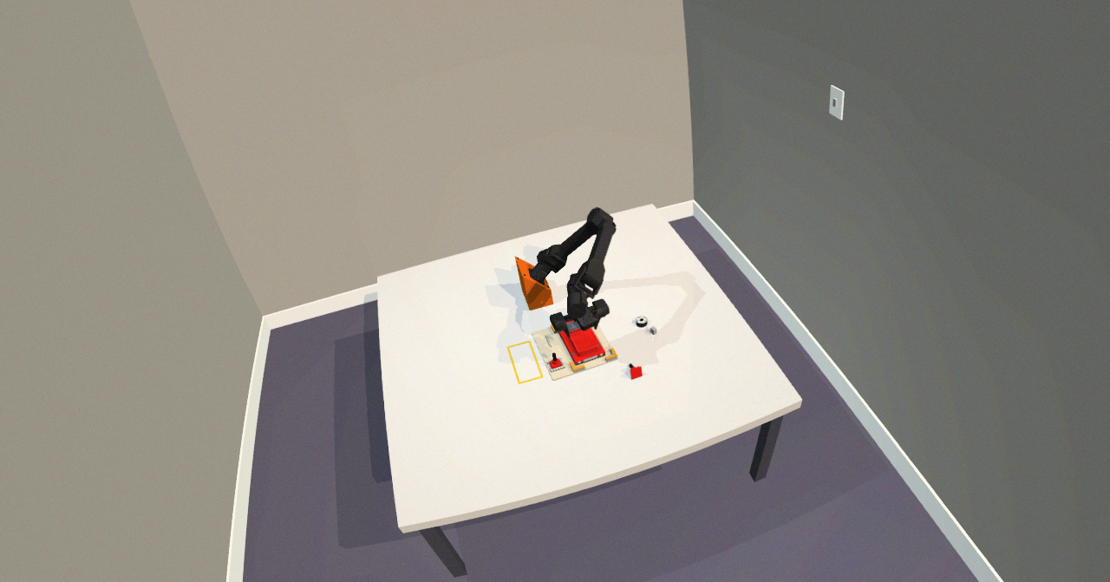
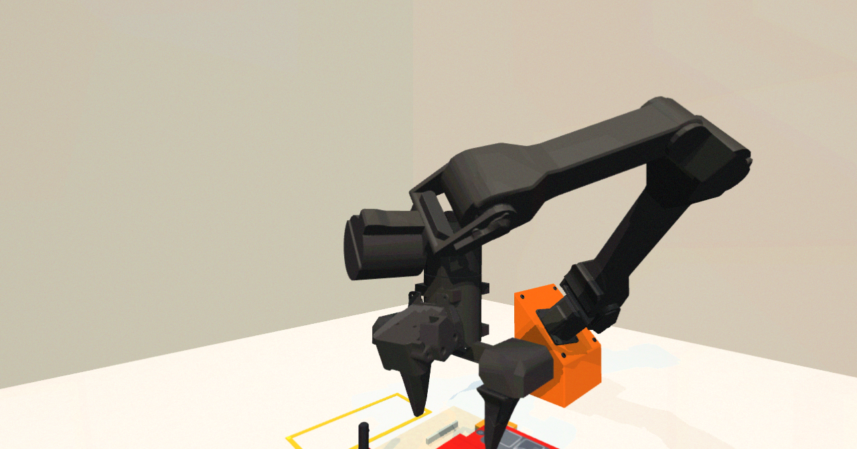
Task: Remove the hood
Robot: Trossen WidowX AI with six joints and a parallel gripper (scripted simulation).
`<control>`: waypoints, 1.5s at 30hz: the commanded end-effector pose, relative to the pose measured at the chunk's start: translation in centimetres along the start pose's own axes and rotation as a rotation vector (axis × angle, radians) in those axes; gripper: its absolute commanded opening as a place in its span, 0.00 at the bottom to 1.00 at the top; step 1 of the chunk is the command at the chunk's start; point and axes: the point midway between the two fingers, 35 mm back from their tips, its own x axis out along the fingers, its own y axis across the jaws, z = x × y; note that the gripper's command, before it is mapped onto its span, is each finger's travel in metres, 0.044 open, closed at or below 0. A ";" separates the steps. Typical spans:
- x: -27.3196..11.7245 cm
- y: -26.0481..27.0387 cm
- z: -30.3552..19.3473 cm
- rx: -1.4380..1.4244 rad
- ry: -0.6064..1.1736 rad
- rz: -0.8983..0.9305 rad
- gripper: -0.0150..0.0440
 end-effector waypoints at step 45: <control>3.4 0.2 -0.5 0.004 0.004 0.007 1.00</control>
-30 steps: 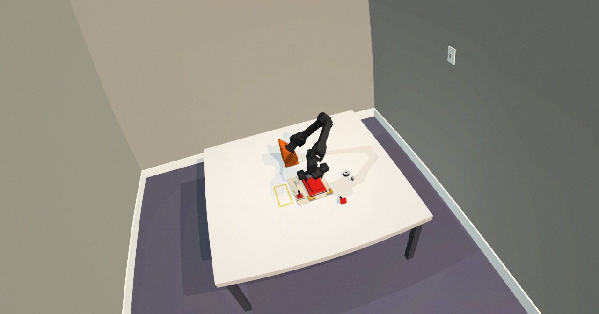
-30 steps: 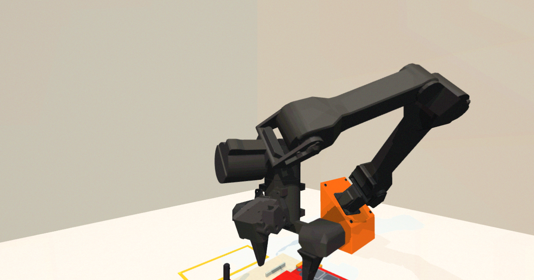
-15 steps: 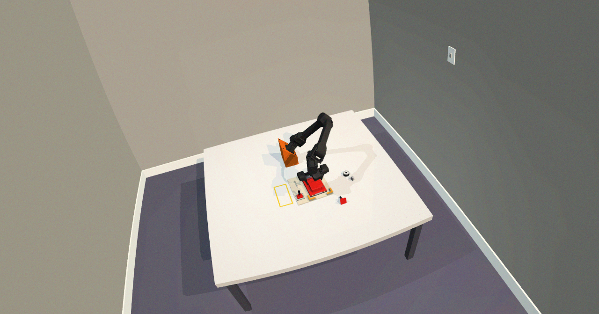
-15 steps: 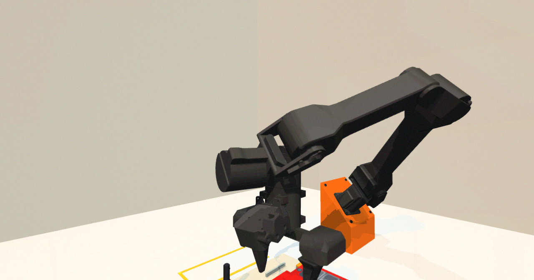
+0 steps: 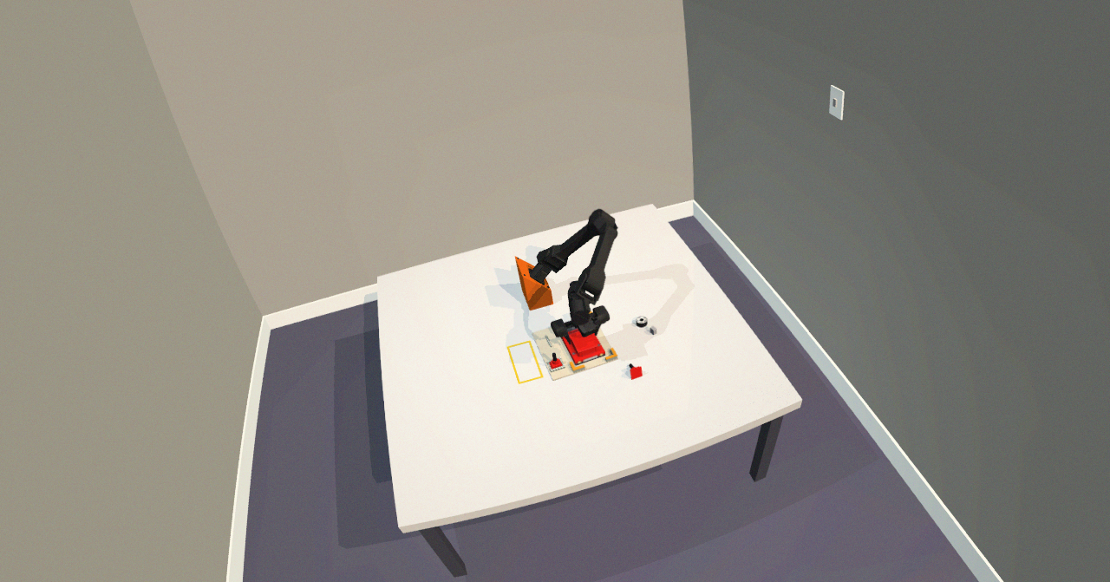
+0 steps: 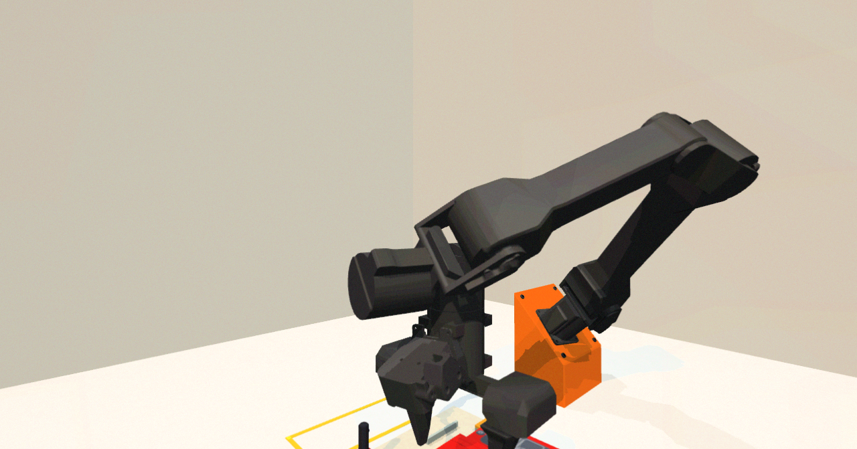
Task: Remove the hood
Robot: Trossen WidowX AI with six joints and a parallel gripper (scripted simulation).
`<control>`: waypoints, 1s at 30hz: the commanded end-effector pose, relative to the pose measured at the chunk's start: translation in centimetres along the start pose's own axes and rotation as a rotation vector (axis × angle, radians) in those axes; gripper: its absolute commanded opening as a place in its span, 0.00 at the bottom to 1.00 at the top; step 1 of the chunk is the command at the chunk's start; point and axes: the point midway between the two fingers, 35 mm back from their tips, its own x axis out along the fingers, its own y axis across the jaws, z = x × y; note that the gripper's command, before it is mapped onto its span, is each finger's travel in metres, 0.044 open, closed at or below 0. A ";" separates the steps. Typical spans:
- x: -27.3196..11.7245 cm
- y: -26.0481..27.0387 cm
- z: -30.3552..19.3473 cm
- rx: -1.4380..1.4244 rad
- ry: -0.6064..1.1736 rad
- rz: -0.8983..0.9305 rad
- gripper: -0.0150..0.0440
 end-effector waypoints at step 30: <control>1.7 0.1 0.0 0.003 0.001 0.005 1.00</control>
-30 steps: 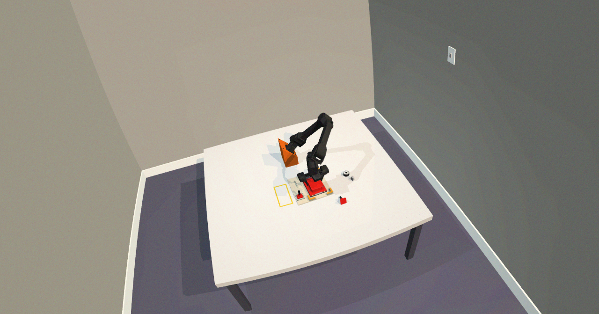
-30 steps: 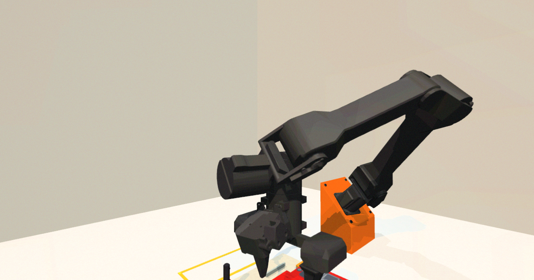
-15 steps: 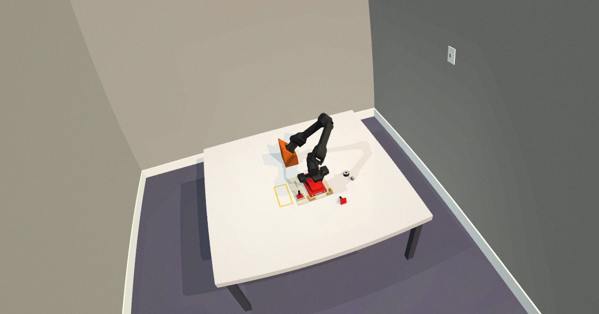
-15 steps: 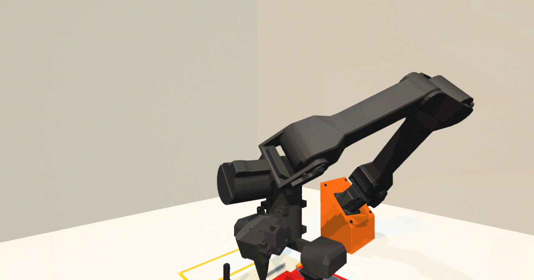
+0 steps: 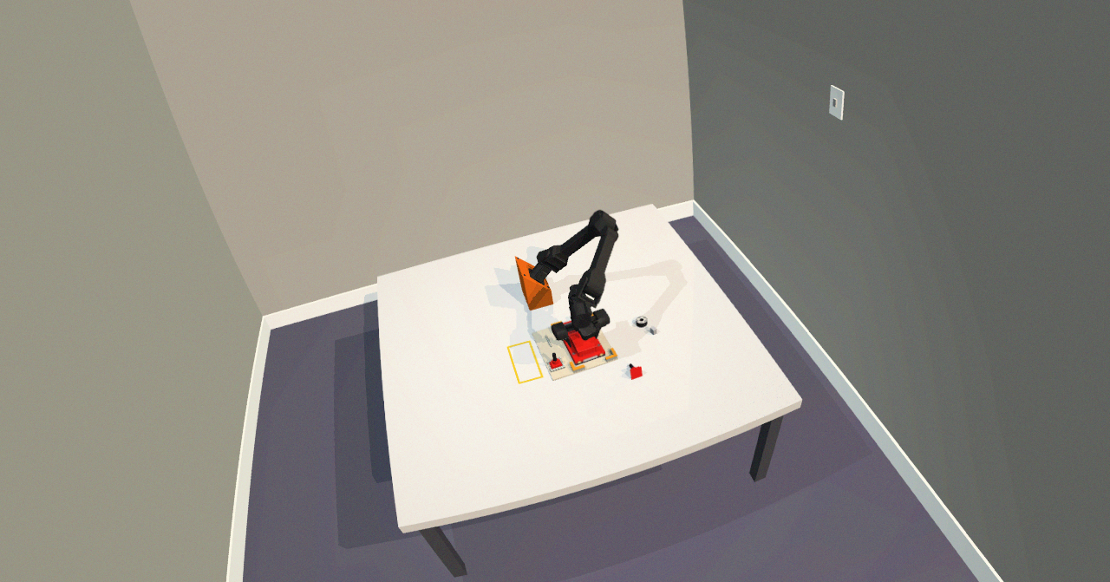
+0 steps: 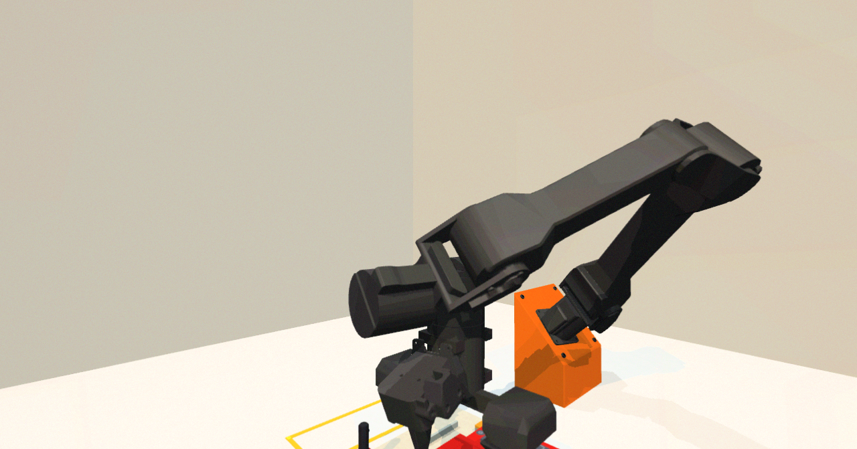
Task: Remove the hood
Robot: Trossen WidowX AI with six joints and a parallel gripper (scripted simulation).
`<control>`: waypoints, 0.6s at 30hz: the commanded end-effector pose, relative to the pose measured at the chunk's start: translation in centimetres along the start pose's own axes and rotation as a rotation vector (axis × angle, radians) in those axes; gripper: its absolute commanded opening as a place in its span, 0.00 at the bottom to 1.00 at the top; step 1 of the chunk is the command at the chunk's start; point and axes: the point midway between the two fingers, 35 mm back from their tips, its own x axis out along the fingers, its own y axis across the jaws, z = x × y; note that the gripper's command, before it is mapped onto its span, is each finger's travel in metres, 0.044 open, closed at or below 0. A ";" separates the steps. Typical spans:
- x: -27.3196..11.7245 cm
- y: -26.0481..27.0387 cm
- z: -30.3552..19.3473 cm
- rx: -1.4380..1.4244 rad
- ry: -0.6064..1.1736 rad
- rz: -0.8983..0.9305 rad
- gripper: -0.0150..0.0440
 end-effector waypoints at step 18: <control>0.3 0.0 0.0 0.000 0.000 0.000 0.76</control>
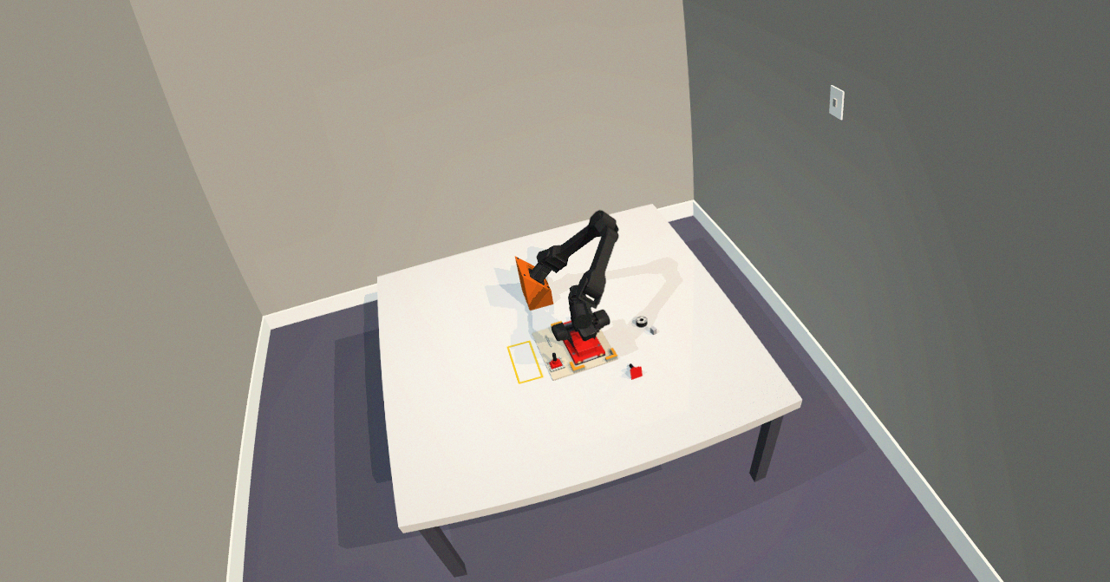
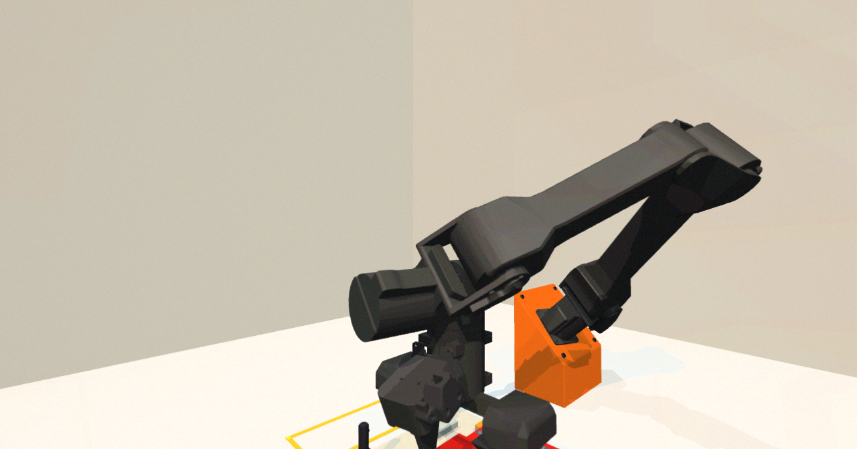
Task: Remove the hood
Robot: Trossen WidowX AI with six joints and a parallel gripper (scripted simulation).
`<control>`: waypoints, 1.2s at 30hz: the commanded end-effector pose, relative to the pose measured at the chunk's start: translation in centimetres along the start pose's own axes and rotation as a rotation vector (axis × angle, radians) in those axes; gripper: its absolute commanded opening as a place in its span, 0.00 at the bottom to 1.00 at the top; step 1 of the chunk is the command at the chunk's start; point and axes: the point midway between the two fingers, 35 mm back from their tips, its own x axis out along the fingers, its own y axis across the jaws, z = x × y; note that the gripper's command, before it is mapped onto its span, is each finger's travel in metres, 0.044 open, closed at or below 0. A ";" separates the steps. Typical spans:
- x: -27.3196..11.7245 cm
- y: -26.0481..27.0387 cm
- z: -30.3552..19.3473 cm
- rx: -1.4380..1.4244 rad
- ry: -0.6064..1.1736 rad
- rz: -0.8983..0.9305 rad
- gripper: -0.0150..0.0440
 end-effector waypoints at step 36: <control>-2.1 0.0 0.0 0.000 0.000 -0.002 0.25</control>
